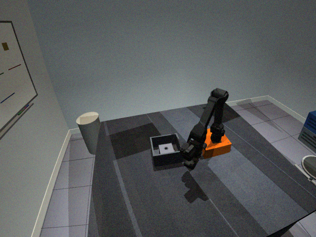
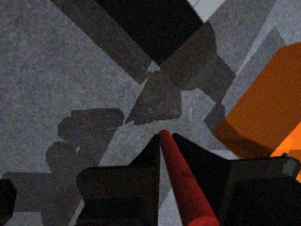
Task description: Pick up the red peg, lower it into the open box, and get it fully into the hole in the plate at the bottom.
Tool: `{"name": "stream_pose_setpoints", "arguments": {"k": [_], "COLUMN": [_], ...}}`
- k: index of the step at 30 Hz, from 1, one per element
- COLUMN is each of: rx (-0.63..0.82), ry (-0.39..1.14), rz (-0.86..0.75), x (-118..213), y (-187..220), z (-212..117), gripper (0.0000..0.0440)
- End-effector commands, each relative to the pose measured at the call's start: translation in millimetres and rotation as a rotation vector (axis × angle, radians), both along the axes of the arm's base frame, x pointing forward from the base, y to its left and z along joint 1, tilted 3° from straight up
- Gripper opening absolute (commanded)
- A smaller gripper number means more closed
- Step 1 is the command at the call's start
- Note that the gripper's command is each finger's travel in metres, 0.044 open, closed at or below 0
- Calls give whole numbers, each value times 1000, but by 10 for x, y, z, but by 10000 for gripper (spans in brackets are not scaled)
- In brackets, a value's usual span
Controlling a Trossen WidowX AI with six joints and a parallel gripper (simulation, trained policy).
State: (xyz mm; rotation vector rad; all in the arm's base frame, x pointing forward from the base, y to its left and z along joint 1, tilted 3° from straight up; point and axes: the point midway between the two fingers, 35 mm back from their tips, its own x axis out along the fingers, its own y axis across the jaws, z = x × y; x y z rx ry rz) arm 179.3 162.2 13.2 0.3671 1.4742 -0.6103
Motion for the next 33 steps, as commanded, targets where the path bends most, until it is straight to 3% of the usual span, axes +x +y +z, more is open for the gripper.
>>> {"name": "stream_pose_setpoints", "arguments": {"k": [1,16,33], "rx": [2,-26,-62], "ry": [-37,-140,-196], "rz": [-10,-162,-290], "x": [123,616,1234], "y": [-4,-254,-902], "z": [190,658,703], "gripper": [0,0,0]}}
